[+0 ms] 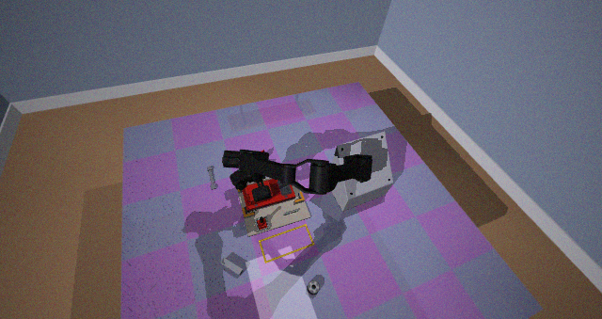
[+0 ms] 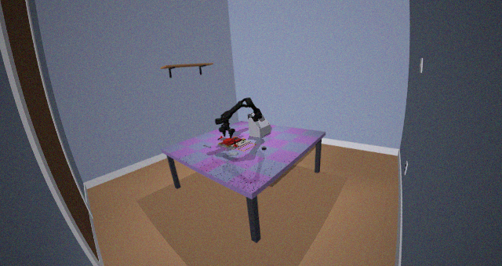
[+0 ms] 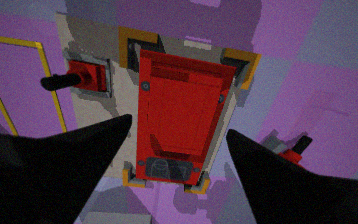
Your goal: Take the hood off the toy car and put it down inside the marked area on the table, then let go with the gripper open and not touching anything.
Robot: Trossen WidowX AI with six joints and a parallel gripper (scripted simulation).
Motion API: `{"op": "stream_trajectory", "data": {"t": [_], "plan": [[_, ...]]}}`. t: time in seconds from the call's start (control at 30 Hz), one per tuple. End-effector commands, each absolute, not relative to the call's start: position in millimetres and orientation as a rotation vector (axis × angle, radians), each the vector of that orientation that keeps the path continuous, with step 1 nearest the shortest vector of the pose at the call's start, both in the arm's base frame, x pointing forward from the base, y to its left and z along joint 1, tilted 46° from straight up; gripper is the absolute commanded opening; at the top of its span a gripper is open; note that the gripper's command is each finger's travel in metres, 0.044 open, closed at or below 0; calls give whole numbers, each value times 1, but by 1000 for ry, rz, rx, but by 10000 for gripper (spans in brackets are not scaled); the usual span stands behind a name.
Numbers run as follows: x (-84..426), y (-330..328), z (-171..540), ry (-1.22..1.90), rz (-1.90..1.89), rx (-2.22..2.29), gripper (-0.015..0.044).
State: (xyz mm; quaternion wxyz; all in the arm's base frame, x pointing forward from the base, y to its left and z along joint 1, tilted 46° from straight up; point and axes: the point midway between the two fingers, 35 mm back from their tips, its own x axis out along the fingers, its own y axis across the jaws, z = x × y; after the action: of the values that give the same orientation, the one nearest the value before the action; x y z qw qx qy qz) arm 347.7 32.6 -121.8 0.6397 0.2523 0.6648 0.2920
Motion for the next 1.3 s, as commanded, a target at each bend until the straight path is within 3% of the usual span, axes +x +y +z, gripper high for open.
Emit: {"op": "stream_trajectory", "data": {"t": [0.0,1.27], "plan": [[345,36,-126,1523,666,587,440],[343,51,-140,1523,667,588,440]]}}
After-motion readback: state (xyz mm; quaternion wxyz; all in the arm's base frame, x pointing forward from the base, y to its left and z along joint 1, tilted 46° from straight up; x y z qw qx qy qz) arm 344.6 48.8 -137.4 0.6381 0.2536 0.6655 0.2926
